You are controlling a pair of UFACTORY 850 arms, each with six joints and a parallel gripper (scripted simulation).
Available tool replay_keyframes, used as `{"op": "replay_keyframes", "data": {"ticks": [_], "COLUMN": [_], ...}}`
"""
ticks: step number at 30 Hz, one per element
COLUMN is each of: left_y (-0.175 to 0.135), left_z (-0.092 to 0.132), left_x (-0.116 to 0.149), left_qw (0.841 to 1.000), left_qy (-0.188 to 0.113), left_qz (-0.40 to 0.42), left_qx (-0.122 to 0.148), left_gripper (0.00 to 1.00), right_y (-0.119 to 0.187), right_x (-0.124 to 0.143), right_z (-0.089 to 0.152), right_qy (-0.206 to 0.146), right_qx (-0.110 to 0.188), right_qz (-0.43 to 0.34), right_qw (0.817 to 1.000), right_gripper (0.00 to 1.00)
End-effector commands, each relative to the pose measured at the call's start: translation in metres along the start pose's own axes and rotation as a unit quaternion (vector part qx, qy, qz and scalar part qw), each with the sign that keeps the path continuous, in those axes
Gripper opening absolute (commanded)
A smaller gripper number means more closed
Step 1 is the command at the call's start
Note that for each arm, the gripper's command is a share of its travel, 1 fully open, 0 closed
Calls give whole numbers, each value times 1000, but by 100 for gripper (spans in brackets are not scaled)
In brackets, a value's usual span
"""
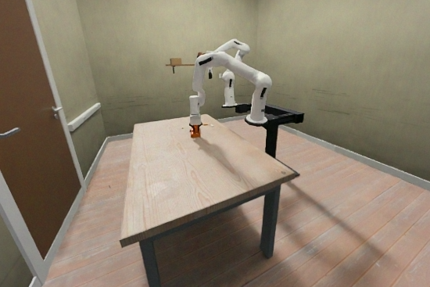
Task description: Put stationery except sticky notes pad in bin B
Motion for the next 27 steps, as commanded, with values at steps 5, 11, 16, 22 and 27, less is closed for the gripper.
{"op": "replay_keyframes", "data": {"ticks": [5, 11, 16, 22, 27], "left_y": [1, 1, 1, 1, 1], "left_z": [16, 22, 34, 50, 70], "left_x": [0, 0, 0, 0, 0], "left_qw": [1000, 1000, 1000, 1000, 1000], "left_qy": [0, 0, 0, 0, 0], "left_qz": [0, 0, 0, 0, 0], "left_qx": [1, 1, 1, 1, 1], "left_gripper": [30, 30, 100, 100, 100], "right_y": [0, 0, 0, 0, 0], "right_x": [0, 0, 0, 0, 0], "right_z": [1, 1, 1, 1, 1], "right_qy": [-1, -1, -1, -1, -1], "right_qx": [0, 0, 0, 0, 0], "right_qz": [0, 0, 0, 0, 0], "right_qw": [1000, 1000, 1000, 1000, 1000], "right_gripper": [100, 100, 100, 100, 100]}}
Point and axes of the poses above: on each arm, the point where the finger pads meet when closed, its own z axis back along the fingers, its own y axis across the jaws, x = y × z, the point moved 5 cm from there along z, back along the fingers, and after that the axes turned 6 degrees about -z, right-handed, at the moved point
